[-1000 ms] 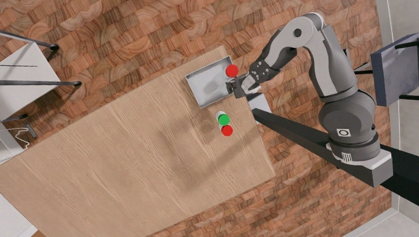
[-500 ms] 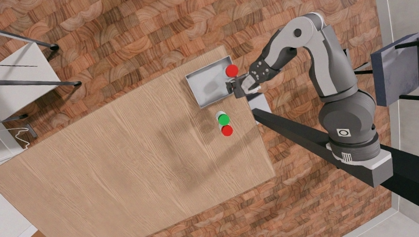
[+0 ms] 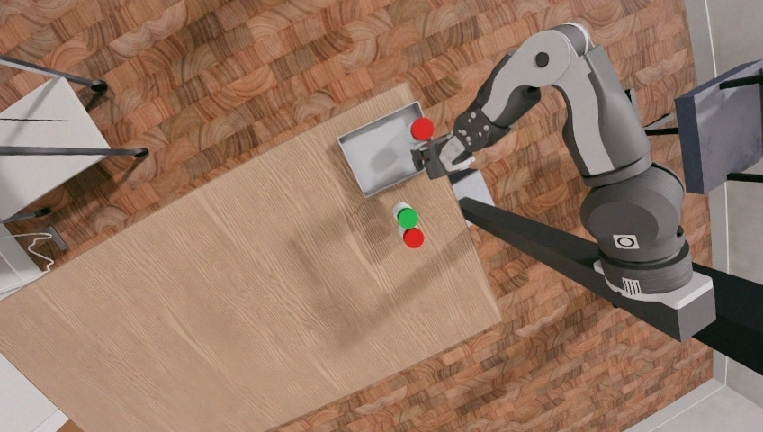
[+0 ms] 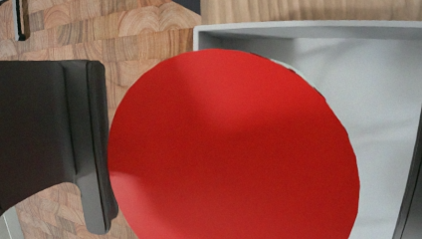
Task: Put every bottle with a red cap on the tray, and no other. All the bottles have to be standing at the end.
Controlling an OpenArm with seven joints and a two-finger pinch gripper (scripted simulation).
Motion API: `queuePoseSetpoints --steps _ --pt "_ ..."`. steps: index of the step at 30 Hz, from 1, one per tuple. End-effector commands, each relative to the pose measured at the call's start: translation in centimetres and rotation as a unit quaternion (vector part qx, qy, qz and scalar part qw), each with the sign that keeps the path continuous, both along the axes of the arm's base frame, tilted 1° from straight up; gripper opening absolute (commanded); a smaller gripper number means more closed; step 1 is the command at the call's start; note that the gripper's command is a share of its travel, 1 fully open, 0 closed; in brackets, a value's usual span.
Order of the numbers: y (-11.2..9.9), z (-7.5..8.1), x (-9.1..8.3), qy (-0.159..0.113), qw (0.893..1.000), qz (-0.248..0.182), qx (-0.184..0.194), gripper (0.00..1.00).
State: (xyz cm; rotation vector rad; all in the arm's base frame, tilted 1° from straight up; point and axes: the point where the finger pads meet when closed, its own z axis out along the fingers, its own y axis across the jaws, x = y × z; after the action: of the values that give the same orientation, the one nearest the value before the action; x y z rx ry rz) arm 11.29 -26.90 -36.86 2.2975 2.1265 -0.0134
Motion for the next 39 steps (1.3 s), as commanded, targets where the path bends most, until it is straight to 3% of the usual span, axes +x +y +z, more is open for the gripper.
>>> queuePoseSetpoints --steps 1,16,26,39 --pt "0.0 0.0 0.1 -0.001 1.000 0.000 0.000 0.52" --pt "0.0 0.0 0.1 -0.001 1.000 0.000 0.000 0.52" --pt "0.0 1.5 0.0 -0.002 1.000 0.000 0.001 0.52" --pt "0.0 2.1 0.0 -0.002 1.000 0.000 0.001 0.52"
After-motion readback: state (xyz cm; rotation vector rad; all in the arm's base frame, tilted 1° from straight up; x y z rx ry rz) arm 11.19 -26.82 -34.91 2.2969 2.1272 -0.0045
